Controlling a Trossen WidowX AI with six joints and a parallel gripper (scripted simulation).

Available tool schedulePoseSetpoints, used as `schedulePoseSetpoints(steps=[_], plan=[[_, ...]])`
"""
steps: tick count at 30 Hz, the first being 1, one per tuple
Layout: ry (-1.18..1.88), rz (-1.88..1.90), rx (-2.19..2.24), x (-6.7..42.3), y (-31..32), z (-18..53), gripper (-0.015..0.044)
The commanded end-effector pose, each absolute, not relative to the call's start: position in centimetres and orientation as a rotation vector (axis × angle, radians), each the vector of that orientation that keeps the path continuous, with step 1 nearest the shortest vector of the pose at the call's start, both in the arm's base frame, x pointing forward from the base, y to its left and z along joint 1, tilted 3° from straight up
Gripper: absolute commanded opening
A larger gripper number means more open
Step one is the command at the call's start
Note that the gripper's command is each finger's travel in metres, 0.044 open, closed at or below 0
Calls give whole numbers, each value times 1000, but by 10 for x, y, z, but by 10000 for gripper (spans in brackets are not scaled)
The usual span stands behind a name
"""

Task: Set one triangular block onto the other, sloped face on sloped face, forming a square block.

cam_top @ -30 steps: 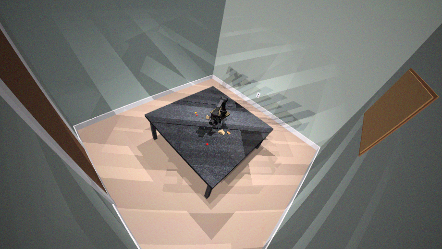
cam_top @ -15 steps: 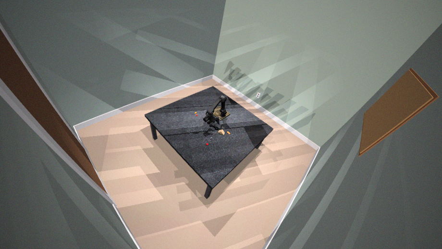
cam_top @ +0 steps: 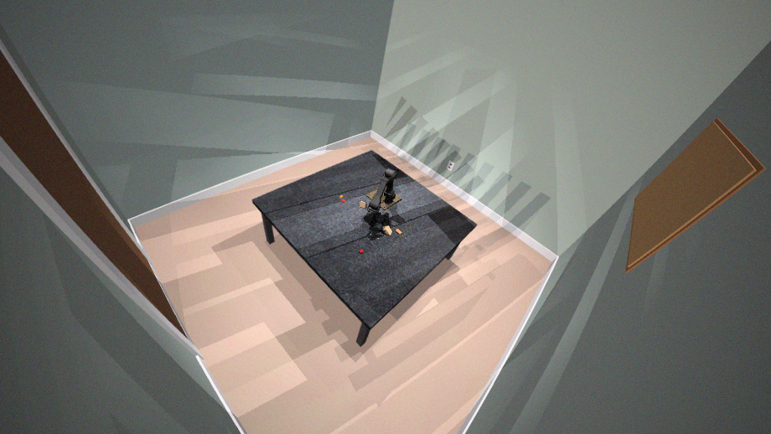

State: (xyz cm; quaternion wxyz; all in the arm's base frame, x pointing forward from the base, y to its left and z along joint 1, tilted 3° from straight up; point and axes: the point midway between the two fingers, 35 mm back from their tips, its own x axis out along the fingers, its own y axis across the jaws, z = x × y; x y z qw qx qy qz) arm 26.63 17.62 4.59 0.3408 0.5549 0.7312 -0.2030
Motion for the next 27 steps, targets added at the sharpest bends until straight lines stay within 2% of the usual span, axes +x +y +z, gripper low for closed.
schedulePoseSetpoints(steps=[1, 10, 19, 25, 27], plan=[[1907, -533, 1452, 265, 177, 43, 440], [1907, -533, 1452, 265, 177, 43, 440], [1901, -530, 1448, 266, 176, 44, 204], [1901, -530, 1448, 266, 176, 44, 164], [1901, -530, 1448, 266, 176, 44, 111]])
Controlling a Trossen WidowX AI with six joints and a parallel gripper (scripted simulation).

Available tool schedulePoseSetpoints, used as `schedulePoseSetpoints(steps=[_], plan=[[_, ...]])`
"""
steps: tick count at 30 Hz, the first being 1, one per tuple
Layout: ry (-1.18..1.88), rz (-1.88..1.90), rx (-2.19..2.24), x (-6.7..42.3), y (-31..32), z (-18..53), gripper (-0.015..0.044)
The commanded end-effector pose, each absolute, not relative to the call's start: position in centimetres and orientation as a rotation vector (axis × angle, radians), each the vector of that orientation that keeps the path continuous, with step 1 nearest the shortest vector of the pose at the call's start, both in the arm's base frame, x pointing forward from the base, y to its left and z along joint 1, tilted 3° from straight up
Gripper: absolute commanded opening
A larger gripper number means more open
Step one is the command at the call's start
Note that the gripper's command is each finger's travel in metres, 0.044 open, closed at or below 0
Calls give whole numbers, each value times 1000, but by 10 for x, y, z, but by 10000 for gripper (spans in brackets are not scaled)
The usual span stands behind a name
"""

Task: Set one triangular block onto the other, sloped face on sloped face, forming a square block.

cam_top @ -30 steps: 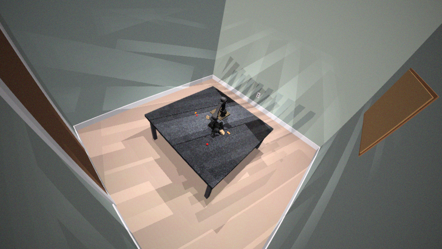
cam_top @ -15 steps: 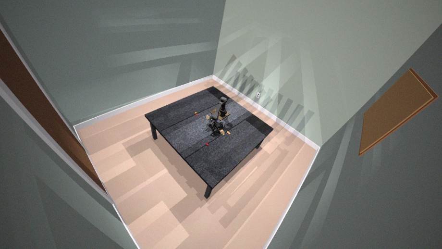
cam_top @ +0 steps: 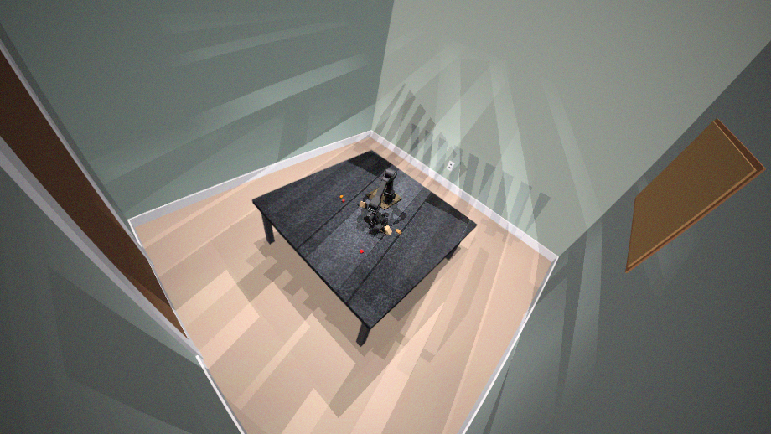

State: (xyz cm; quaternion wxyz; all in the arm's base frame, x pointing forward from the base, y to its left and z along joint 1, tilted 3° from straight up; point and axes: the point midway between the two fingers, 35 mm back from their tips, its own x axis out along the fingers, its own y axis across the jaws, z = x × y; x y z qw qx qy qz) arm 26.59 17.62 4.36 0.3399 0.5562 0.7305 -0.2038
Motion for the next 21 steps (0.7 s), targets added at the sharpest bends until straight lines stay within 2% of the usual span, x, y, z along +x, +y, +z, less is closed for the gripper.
schedulePoseSetpoints(steps=[1, 4, 5, 21], plan=[[1901, -530, 1448, 266, 176, 44, 85], [1901, -530, 1448, 267, 177, 50, 6], [1901, -530, 1448, 267, 177, 54, 0], [1901, -530, 1448, 262, 177, 127, 0]])
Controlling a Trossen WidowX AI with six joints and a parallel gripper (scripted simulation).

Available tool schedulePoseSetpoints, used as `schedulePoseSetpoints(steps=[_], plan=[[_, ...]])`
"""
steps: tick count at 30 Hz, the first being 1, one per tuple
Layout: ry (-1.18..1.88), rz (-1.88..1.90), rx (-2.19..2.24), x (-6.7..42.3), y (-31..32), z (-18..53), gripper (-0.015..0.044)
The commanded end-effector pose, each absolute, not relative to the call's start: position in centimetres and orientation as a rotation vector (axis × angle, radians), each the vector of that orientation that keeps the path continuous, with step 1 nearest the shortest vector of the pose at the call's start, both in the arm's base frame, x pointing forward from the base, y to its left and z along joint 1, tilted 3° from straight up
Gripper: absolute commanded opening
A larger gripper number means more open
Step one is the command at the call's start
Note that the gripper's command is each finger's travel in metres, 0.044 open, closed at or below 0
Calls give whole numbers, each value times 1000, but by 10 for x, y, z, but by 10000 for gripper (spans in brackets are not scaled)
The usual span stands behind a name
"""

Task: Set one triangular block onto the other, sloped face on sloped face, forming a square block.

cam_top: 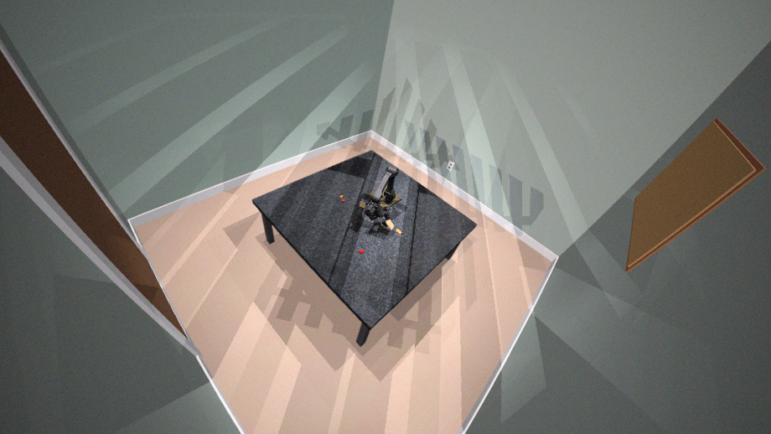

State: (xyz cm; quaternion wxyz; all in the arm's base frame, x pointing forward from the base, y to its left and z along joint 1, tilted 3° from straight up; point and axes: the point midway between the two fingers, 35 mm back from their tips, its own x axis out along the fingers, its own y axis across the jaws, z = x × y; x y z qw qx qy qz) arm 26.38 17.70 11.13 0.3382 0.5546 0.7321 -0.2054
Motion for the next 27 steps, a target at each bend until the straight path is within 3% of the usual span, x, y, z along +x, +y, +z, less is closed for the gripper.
schedulePoseSetpoints(steps=[1, 11, 27], plan=[[1901, -530, 1448, 261, 177, 132, 0], [1897, -513, 1425, 259, 177, 140, 0], [1796, -223, 911, 254, 185, 135, 0]])
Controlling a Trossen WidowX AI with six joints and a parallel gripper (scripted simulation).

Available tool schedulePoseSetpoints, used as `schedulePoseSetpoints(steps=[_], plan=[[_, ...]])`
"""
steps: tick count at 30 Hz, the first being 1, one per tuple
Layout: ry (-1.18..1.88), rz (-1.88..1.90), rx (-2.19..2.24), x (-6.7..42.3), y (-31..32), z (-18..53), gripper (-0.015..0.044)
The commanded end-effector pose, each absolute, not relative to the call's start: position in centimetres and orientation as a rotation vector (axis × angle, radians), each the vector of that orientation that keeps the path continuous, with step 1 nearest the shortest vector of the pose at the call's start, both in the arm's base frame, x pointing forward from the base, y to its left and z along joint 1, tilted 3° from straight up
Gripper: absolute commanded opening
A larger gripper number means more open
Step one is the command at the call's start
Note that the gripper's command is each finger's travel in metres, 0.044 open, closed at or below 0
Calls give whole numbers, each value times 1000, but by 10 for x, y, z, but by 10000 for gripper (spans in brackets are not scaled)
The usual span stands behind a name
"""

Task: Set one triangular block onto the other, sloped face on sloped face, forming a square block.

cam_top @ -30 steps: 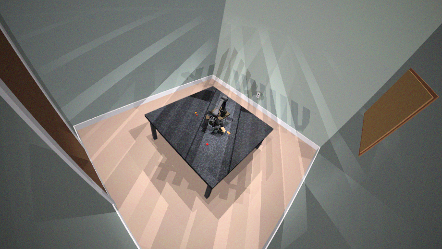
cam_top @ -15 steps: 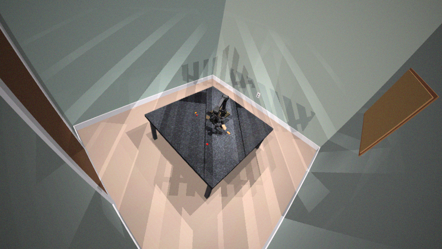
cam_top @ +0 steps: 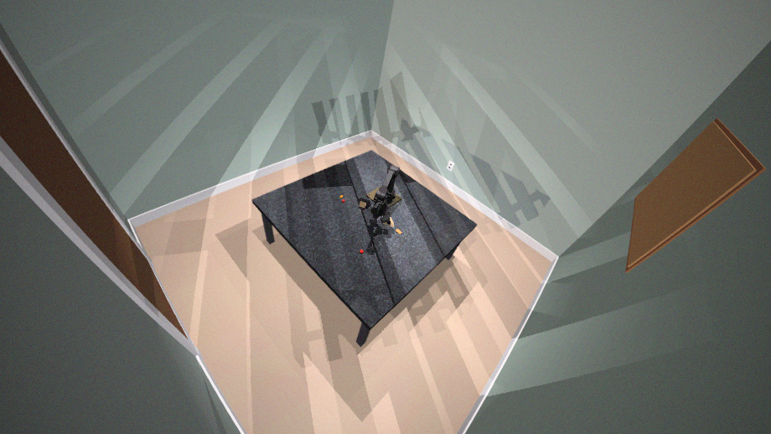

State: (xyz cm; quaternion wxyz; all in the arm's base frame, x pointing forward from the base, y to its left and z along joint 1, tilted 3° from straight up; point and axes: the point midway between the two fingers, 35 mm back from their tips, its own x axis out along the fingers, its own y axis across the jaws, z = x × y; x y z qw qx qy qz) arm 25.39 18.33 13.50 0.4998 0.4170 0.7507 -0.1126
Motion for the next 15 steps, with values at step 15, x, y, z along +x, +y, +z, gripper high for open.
schedulePoseSetpoints(steps=[15], plan=[[1681, 31, 409, 251, 190, 136, 0]])
